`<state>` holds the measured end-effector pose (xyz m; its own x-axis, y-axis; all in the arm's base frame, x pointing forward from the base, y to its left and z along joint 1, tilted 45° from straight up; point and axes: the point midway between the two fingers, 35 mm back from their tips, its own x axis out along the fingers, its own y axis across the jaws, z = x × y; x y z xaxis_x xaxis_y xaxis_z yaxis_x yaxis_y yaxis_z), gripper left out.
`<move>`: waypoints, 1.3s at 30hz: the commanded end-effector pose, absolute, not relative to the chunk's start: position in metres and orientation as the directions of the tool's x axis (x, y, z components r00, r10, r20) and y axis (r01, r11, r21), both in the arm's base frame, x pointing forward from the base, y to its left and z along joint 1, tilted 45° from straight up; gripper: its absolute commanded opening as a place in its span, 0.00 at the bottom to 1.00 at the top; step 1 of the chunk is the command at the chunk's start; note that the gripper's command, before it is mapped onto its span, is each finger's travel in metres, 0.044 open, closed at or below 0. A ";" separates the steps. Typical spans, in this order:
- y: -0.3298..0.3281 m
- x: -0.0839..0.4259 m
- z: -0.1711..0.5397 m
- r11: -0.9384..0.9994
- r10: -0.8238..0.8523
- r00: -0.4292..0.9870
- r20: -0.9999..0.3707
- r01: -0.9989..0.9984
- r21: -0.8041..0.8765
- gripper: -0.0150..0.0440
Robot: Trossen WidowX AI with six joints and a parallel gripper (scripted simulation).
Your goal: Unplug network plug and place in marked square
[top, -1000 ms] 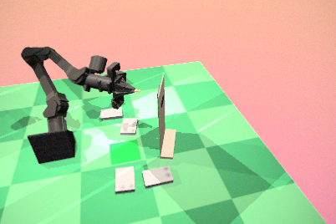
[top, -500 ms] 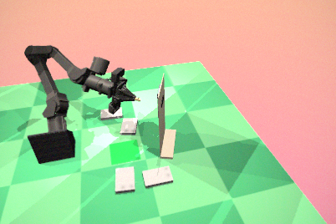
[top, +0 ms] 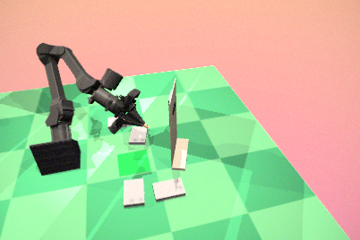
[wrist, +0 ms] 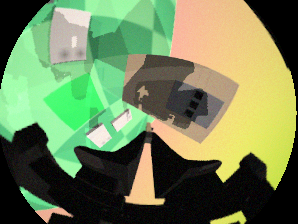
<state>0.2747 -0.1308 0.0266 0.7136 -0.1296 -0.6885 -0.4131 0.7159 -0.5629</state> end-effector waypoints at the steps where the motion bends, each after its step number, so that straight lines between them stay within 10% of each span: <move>1: -0.125 0.271 0.013 0.711 -0.062 0.693 -0.718 -0.474 -0.519 0.25; 39: -0.067 0.237 -0.051 0.629 0.409 0.603 -0.685 -0.730 -0.267 0.25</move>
